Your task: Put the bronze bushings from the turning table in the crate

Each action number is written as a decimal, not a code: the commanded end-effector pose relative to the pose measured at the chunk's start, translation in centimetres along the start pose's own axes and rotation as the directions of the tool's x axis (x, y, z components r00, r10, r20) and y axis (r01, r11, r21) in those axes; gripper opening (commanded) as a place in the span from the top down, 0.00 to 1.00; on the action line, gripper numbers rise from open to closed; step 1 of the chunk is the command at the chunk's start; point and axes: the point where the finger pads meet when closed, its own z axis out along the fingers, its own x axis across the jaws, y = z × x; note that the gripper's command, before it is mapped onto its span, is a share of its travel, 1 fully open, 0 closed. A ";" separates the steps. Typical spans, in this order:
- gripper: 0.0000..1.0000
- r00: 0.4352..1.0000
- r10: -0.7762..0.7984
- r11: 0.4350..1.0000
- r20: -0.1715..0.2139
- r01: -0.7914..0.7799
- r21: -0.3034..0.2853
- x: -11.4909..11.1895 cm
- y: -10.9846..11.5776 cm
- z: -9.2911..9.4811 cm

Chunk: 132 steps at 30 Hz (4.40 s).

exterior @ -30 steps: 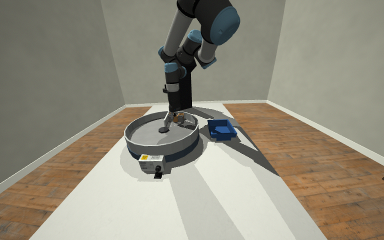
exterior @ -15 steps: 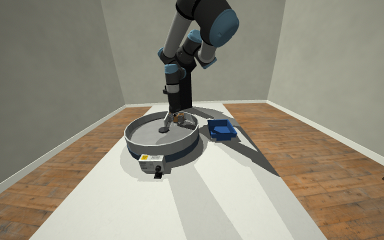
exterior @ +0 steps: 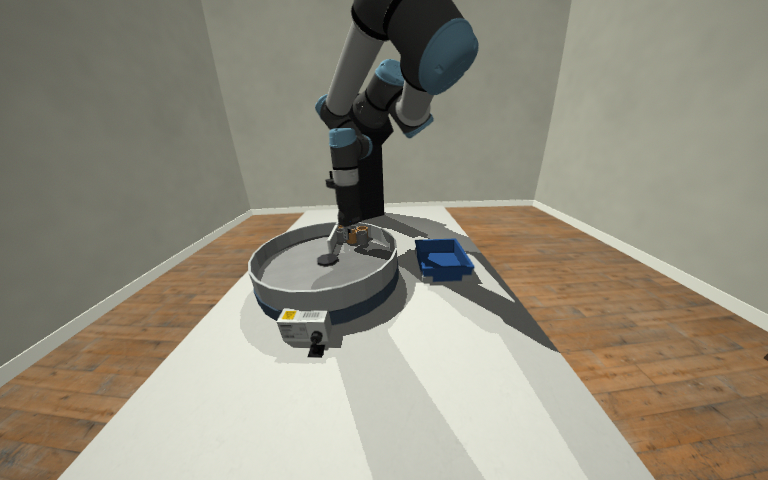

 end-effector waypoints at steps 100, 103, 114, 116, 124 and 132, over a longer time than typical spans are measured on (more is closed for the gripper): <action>1.00 1.000 -0.001 1.000 0.001 0.001 -0.002 -0.6 0.1 -0.8; 1.00 1.000 -0.001 1.000 0.001 0.001 -0.002 -0.6 0.1 -0.8; 1.00 1.000 -0.001 1.000 0.001 0.001 -0.002 -0.6 0.1 -1.5; 1.00 1.000 -0.001 1.000 0.001 0.001 -0.002 -0.6 0.1 -1.5; 1.00 1.000 -0.001 1.000 0.001 0.001 -0.002 -0.6 0.1 -1.9; 1.00 1.000 -0.001 1.000 0.002 0.001 -0.002 -0.6 0.1 -2.2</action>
